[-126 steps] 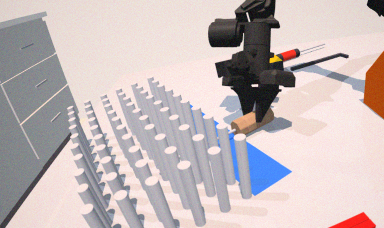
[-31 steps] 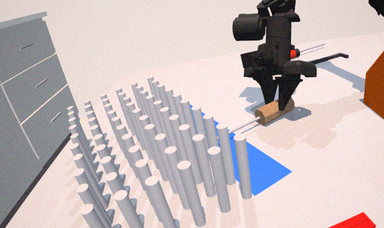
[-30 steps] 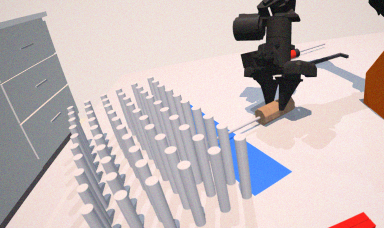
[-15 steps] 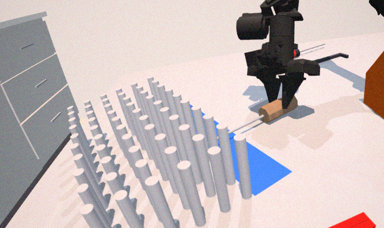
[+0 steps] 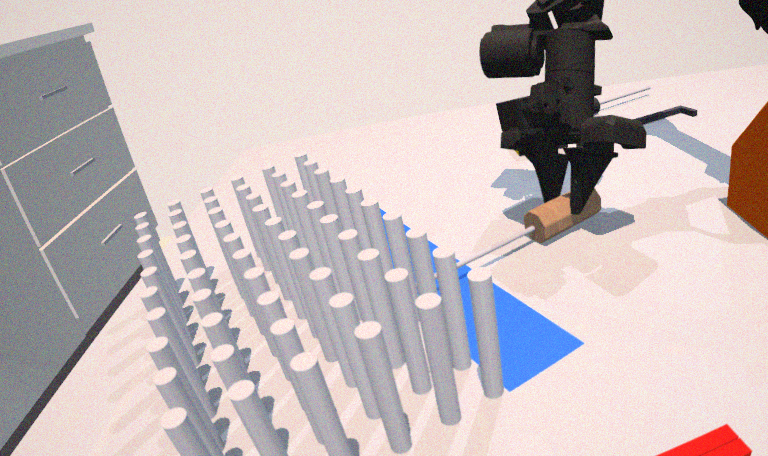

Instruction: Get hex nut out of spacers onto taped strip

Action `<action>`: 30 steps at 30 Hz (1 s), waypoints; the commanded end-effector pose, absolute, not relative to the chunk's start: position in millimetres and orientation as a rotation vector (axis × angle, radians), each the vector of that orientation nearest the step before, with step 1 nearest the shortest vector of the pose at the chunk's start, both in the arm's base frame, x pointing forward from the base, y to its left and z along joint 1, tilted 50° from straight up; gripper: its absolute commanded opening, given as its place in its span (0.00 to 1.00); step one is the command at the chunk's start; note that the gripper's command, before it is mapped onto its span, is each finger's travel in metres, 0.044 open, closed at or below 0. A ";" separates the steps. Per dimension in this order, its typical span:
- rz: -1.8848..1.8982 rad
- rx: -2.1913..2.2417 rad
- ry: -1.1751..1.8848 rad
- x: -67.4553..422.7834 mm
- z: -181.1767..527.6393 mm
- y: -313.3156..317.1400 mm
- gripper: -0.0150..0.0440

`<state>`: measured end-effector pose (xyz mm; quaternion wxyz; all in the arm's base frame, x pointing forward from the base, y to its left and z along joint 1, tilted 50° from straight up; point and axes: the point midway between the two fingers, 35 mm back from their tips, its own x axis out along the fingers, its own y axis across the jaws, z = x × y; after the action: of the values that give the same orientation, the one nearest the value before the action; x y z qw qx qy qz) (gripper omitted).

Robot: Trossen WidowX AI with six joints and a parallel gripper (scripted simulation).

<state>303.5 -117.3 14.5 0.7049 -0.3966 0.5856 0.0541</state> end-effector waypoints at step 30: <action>0.115 -0.889 1.304 287.7 22.9 -123.2 0.25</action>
<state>288.1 -124.0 20.4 0.7034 -0.3976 0.5868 0.0532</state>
